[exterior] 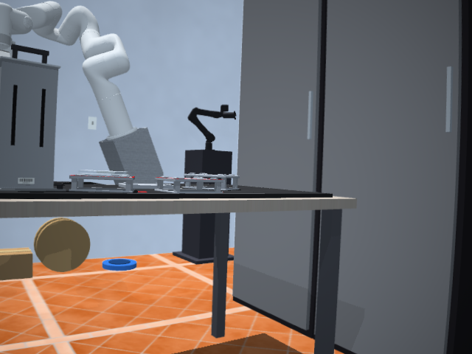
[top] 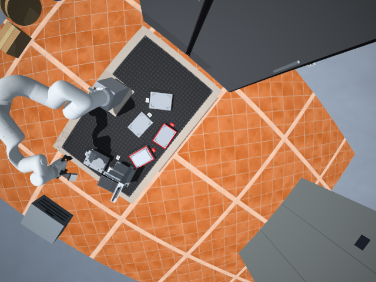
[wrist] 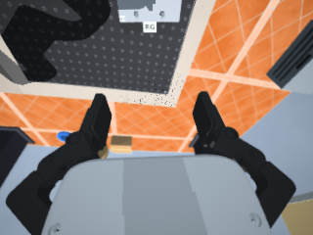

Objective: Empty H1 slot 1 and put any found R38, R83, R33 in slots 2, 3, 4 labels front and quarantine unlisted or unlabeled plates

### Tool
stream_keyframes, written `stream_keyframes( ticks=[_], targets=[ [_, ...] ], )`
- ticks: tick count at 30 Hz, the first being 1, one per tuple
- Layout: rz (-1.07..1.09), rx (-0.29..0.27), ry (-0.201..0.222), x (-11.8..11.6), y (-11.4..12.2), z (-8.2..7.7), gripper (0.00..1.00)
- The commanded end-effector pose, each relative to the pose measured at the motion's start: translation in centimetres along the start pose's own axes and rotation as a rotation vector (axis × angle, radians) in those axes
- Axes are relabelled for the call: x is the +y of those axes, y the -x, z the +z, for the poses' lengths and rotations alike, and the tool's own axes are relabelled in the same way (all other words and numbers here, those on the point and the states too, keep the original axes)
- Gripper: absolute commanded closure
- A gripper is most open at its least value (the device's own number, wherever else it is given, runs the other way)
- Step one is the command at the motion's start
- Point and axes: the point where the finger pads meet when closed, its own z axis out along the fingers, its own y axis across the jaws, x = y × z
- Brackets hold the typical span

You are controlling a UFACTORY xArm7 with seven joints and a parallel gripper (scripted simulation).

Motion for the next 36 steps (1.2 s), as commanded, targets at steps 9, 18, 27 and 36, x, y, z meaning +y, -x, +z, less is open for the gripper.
stream_keyframes(
  ticks=[9,18,27,36],
  targets=[
    [0.000,0.001,0.003,0.1,0.0,1.8,0.00],
    [0.000,0.000,0.003,0.1,0.0,3.3,0.00],
    [0.000,0.000,0.003,0.1,0.0,4.3,0.00],
    [0.000,0.000,0.003,0.1,0.0,4.3,0.00]
  ],
)
